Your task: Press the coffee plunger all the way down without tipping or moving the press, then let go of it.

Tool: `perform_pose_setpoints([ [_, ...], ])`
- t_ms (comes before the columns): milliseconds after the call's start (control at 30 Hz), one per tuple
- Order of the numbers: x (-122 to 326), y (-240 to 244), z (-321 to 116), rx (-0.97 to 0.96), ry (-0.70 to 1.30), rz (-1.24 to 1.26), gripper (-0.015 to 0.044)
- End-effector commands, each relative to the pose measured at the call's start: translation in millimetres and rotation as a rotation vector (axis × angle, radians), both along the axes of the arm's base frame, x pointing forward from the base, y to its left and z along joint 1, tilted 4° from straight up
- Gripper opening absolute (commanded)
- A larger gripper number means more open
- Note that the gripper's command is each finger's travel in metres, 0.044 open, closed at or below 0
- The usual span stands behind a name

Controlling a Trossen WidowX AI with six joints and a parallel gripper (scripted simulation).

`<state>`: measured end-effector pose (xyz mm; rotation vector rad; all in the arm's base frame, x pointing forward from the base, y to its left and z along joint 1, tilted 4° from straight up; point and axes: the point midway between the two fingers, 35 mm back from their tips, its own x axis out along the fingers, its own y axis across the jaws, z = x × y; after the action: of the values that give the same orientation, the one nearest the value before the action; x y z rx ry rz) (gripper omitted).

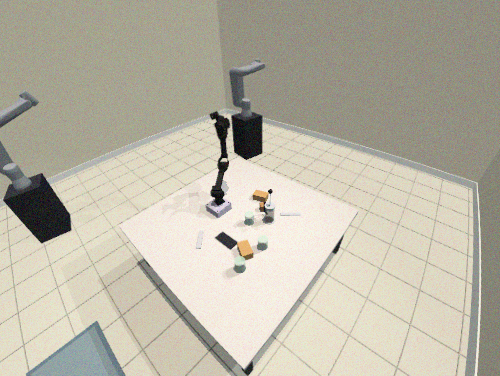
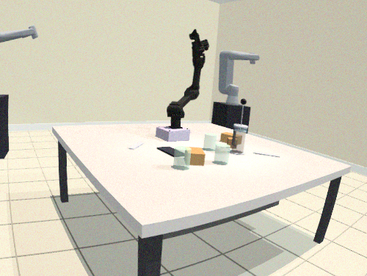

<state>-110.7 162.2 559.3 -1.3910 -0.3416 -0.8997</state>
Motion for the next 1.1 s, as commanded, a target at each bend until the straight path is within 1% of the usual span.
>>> perform_pose_setpoints([
  [0, 0.8, -2.7, 0.9, 0.007, 0.001, 0.008, 0.0426],
  [33, 2.2, -6.5, 1.9, 0.019, 0.004, 0.019, 0.044],
  [100, 7.6, -20.7, 6.0, 0.06, 0.012, 0.061, 0.044],
  [200, 25.3, -57.3, 15.1, 0.164, 0.04, 0.17, 0.044],
  [267, 43.8, -83.9, 19.7, 0.244, 0.069, 0.256, 0.044],
  [467, 107.7, -137.9, 19.9, 0.444, 0.167, 0.449, 0.044],
  [600, 150.6, -155.5, 12.1, 0.557, 0.24, 0.571, 0.044],
  [733, 201.3, -165.7, -4.3, 0.677, 0.334, 0.67, 0.044],
  [833, 243.8, -163.3, -23.6, 0.772, 0.428, 0.748, 0.044],
  [933, 284.6, -153.2, -46.1, 0.881, 0.517, 0.816, 0.044],
  [1067, 330.0, -127.0, -80.2, 1.006, 0.643, 0.891, 0.044],
])
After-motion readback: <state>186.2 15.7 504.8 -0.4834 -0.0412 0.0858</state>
